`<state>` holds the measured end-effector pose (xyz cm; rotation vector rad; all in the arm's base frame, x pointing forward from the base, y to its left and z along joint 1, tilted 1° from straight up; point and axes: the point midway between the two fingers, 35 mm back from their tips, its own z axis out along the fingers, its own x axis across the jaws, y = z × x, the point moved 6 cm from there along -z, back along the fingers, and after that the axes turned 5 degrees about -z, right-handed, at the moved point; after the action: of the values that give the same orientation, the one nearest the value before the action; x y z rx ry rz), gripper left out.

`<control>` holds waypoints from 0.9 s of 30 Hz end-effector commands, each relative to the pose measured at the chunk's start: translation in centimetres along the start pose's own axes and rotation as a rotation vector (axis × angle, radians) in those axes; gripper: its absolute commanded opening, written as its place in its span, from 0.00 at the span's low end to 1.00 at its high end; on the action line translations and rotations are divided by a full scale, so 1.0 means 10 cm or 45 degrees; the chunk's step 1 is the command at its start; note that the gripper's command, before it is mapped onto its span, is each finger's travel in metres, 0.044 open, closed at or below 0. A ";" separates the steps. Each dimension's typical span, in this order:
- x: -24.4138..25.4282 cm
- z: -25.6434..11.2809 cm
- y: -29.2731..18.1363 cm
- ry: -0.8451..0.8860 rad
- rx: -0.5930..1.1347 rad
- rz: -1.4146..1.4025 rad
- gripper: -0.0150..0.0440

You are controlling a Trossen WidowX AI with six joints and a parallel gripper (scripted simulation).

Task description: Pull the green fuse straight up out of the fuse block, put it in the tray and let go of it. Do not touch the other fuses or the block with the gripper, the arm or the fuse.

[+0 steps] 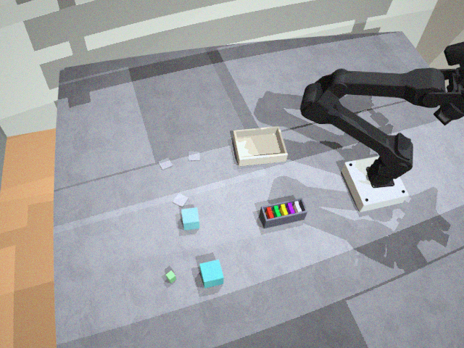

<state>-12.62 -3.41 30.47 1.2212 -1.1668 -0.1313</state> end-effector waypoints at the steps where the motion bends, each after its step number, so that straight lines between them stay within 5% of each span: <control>1: -0.01 0.00 0.01 -0.012 -0.005 0.010 0.30; 3: -0.13 -0.01 0.07 -0.103 -0.051 0.086 0.36; 12: -0.87 -0.41 0.46 -0.672 -0.437 0.623 0.36; 27: -1.61 -2.21 0.29 -1.422 -1.459 1.638 0.36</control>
<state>-8.37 20.28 26.16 -0.5628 -2.1336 -0.4242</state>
